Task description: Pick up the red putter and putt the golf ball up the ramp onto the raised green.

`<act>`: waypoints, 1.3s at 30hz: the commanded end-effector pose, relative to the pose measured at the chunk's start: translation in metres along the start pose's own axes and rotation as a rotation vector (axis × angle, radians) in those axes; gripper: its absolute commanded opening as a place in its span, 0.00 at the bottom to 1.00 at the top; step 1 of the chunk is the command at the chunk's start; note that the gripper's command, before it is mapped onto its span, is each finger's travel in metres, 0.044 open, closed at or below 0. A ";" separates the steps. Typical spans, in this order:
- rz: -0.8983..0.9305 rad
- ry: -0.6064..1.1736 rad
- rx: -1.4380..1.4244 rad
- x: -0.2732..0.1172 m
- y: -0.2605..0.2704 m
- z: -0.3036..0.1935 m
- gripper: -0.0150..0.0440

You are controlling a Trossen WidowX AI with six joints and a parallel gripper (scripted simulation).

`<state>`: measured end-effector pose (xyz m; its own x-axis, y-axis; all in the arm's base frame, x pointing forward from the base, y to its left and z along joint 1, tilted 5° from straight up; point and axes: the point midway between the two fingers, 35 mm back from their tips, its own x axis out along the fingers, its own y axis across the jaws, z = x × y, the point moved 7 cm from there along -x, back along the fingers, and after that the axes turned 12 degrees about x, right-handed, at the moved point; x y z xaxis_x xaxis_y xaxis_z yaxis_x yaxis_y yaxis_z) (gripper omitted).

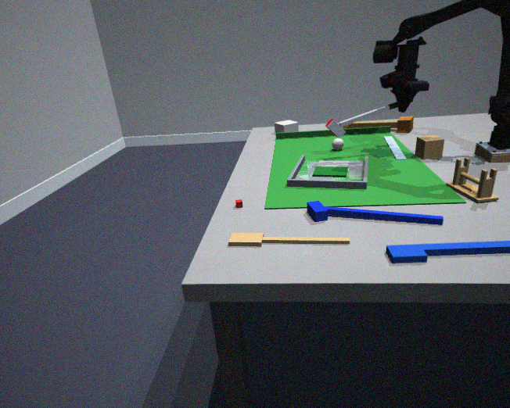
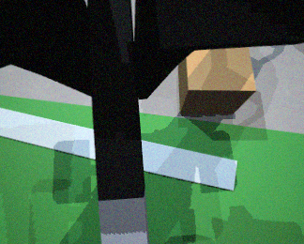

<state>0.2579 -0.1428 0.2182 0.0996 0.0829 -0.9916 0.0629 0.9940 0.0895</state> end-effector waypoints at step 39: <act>-0.042 0.015 0.410 0.042 -0.065 -0.026 0.25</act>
<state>0.2318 -0.2024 0.1739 0.0729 0.0491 -0.9961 0.4542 0.8876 0.0770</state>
